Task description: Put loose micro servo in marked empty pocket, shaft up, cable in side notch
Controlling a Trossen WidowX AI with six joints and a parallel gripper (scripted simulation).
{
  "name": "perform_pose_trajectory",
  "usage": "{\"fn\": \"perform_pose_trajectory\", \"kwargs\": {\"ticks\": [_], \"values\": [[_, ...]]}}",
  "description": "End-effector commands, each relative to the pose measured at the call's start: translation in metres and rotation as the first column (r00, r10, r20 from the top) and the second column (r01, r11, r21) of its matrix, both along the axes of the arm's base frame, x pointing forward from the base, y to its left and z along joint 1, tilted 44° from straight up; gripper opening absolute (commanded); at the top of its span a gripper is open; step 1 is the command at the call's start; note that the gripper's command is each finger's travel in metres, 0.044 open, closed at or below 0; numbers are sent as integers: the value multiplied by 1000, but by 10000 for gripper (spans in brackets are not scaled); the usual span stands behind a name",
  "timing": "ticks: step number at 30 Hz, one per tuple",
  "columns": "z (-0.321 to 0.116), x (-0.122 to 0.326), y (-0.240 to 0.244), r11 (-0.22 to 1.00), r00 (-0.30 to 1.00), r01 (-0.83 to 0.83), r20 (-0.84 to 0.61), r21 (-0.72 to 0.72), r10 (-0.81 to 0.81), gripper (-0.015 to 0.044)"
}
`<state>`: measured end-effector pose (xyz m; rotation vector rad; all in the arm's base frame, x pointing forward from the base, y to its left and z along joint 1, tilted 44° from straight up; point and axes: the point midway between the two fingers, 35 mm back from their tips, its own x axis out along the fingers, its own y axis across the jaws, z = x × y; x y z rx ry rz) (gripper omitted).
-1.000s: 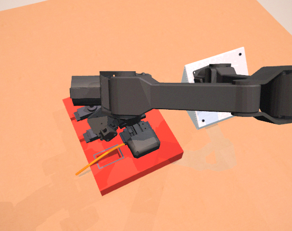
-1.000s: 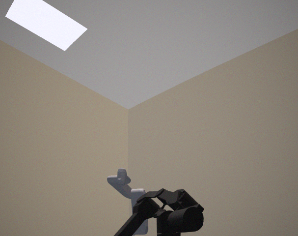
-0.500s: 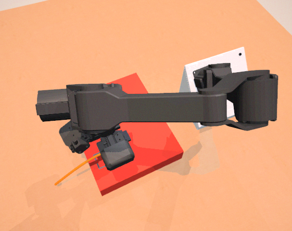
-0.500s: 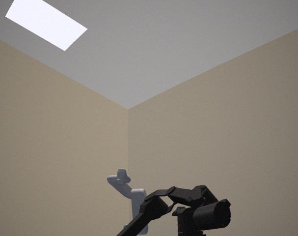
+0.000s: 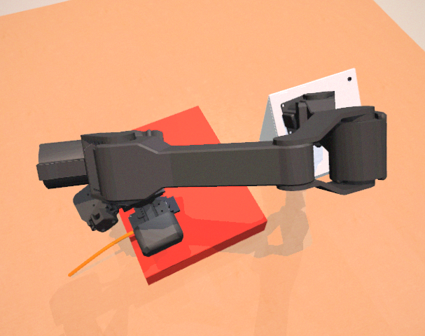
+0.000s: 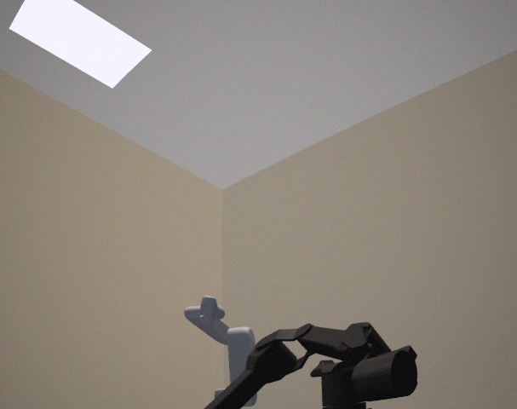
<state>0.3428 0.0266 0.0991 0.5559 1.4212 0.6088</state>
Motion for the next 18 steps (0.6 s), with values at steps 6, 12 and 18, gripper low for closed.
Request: {"fn": "perform_pose_trajectory", "kwargs": {"ticks": [6, 12, 18], "values": [[-8, 1, 8, 1000, 1000, 9, -1, 4, -9, 0], [-9, 1, 8, 1000, 1000, 9, -1, 4, -9, 0], [-9, 2, 7, 1000, 1000, 9, -1, 4, -9, 0]]}}
